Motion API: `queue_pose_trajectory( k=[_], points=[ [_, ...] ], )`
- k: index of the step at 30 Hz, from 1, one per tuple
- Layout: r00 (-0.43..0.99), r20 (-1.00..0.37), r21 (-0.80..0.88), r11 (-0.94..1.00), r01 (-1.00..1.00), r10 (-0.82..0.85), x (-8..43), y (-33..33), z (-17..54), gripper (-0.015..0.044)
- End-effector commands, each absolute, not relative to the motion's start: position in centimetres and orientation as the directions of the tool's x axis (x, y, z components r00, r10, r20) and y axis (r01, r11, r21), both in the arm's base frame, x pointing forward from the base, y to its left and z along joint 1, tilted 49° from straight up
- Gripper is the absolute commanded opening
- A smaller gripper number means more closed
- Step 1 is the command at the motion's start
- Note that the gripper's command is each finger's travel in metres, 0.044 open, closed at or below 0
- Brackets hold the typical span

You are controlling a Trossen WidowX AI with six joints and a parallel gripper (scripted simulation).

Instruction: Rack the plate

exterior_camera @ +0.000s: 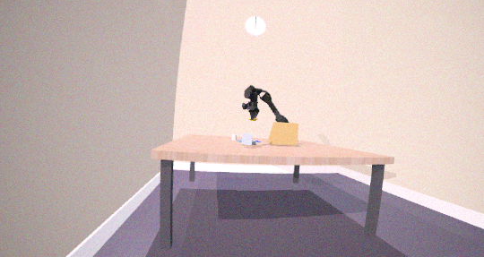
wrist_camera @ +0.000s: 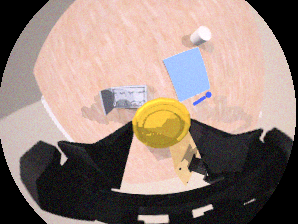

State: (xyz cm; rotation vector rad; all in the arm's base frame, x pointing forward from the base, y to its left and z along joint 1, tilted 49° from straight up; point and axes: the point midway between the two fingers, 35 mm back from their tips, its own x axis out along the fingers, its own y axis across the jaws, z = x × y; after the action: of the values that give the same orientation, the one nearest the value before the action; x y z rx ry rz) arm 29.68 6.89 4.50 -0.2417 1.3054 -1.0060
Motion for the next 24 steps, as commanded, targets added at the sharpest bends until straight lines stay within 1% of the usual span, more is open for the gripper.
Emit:
queue_pose_trajectory(
  k=[1,12,24],
  points=[
    [-0.114,-0.715,-0.661,0.614,0.431,-0.69,29.4,6.2,3.6,0.0],
    [-0.212,-0.815,-0.58,0.767,0.274,-0.54,28.6,4.4,1.1,0.0],
    [-0.259,-0.902,-0.386,0.915,0.118,-0.347,28.1,2.8,-1.2,0.0]
  ],
)
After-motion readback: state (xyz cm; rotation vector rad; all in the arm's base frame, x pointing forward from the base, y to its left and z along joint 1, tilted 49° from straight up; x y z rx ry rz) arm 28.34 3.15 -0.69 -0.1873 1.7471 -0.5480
